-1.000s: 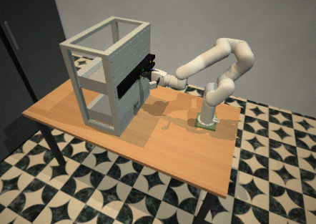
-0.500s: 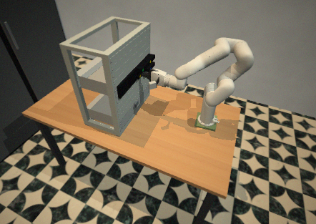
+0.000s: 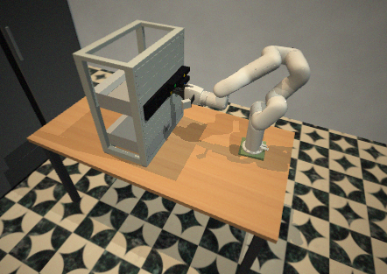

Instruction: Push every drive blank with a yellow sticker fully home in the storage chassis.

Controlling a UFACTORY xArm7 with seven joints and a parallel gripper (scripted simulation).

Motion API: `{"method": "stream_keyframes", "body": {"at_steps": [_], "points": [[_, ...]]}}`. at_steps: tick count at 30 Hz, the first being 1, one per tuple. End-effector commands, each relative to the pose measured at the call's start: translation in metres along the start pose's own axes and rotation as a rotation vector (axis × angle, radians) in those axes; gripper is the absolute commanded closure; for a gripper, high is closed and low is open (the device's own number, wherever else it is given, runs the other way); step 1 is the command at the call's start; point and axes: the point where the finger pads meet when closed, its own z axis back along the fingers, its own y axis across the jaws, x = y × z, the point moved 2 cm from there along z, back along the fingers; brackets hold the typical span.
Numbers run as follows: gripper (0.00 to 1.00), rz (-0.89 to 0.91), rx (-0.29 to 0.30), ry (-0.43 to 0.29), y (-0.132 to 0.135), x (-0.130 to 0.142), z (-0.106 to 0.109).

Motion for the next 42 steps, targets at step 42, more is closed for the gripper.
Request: {"method": "stream_keyframes", "body": {"at_steps": [42], "points": [[1.00, 0.000, 0.004, 0.001, 0.0021, -0.0002, -0.0042]]}}
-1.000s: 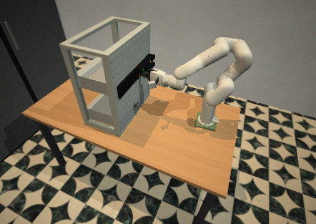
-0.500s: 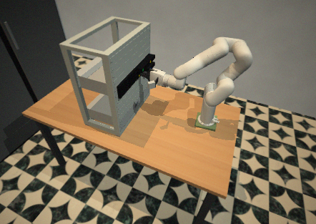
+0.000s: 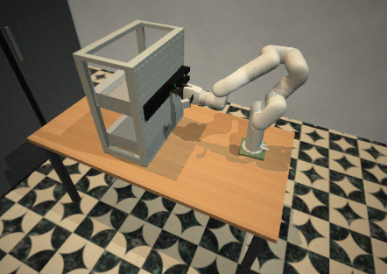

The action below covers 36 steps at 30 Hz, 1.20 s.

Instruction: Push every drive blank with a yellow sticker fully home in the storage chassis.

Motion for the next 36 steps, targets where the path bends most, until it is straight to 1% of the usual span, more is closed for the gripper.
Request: {"method": "stream_keyframes", "body": {"at_steps": [1, 3, 6, 14, 18, 20, 23, 26, 36], "points": [[1.00, -0.001, 0.004, -0.001, 0.002, 0.000, 0.004], [1.00, -0.001, 0.004, -0.001, 0.002, 0.000, 0.004], [1.00, -0.001, 0.004, -0.001, 0.002, 0.000, 0.014], [1.00, -0.001, 0.004, -0.001, 0.002, 0.000, 0.061], [1.00, -0.001, 0.004, -0.001, 0.002, 0.000, 0.080], [1.00, -0.001, 0.004, -0.001, 0.002, 0.000, 0.080], [1.00, -0.001, 0.004, -0.001, 0.002, 0.001, 0.089], [1.00, -0.001, 0.004, -0.001, 0.002, 0.001, 0.093], [1.00, -0.001, 0.004, -0.001, 0.003, 0.003, 0.094]]}}
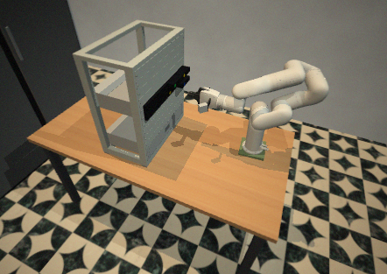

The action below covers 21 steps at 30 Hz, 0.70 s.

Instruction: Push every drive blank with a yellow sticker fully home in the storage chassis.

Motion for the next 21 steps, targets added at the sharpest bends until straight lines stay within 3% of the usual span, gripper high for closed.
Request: {"method": "stream_keyframes", "body": {"at_steps": [1, 21], "points": [[1.00, -0.001, 0.004, 0.000, 0.003, 0.001, 0.000], [1.00, -0.001, 0.004, 0.000, 0.040, 0.074, 0.002]]}}
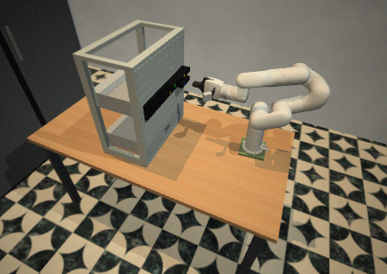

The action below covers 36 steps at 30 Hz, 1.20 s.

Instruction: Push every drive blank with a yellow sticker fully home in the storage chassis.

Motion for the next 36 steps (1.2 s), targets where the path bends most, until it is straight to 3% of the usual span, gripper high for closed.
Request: {"method": "stream_keyframes", "body": {"at_steps": [1, 9, 19, 29, 36], "points": [[1.00, -0.001, 0.004, 0.009, 0.012, 0.018, 0.000], [1.00, -0.001, 0.004, 0.009, 0.026, 0.045, 0.001], [1.00, -0.001, 0.004, 0.009, 0.027, 0.048, -0.001], [1.00, -0.001, 0.004, 0.009, 0.027, 0.048, -0.048], [1.00, -0.001, 0.004, 0.009, 0.027, 0.048, -0.053]]}}
